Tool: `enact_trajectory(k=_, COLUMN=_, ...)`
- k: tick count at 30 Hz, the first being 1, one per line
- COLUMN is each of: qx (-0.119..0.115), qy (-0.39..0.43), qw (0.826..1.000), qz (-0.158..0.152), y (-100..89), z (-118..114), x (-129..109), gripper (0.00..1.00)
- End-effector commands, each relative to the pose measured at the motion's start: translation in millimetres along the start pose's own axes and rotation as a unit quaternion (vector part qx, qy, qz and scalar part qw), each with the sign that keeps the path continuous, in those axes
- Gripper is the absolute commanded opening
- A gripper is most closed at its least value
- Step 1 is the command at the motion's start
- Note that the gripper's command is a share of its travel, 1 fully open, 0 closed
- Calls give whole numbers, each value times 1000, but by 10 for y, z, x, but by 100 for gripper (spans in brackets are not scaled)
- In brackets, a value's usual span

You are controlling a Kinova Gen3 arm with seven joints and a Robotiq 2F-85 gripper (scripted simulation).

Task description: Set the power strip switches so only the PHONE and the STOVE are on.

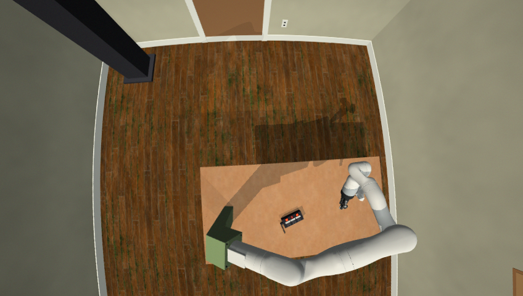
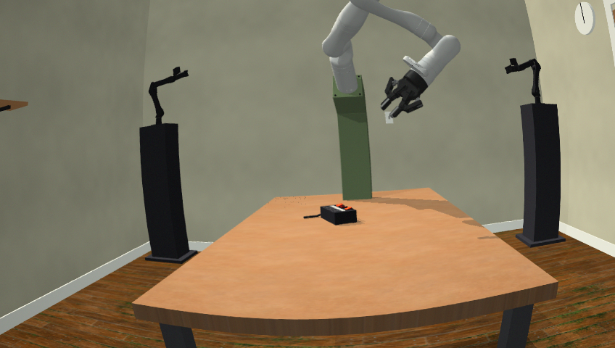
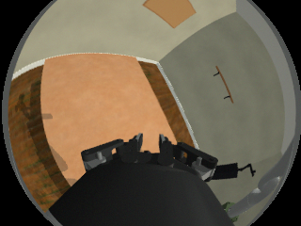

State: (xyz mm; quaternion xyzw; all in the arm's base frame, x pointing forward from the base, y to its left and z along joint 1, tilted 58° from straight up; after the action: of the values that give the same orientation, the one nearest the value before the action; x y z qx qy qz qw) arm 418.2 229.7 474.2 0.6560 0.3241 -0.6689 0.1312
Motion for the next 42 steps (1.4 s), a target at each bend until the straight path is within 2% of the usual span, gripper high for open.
enact_trajectory(k=1, qx=-1, qy=1, qw=1000, qz=0, y=-6, z=2, x=-5, gripper=0)
enact_trajectory(k=25, qx=-4, qy=7, qw=1000, qz=6, y=46, z=-14, x=-14, gripper=0)
enact_trajectory(k=31, qx=-14, qy=25, qw=999, qz=22, y=186, z=-54, x=-36, gripper=0)
enact_trajectory(k=36, qx=-30, qy=49, qw=997, qz=42, y=385, z=-108, x=-64, gripper=0)
enact_trajectory(k=38, qx=-30, qy=49, qw=997, qz=42, y=385, z=-108, x=-64, gripper=0)
enact_trajectory(k=42, qx=-50, qy=72, qw=994, qz=62, y=594, z=-159, x=-88, gripper=0)
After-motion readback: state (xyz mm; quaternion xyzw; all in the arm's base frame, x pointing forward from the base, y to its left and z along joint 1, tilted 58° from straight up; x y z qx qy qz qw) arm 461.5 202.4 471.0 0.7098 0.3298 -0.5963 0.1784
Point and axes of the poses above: the point where the finger pads meet when closed, its own y axis out along the fingers, its own z axis across the jaws, x = y × z, the point moved 9 cm from there along -y, back along the fingers, and after that the axes turned 4 degrees about y, right-handed, at the moved point
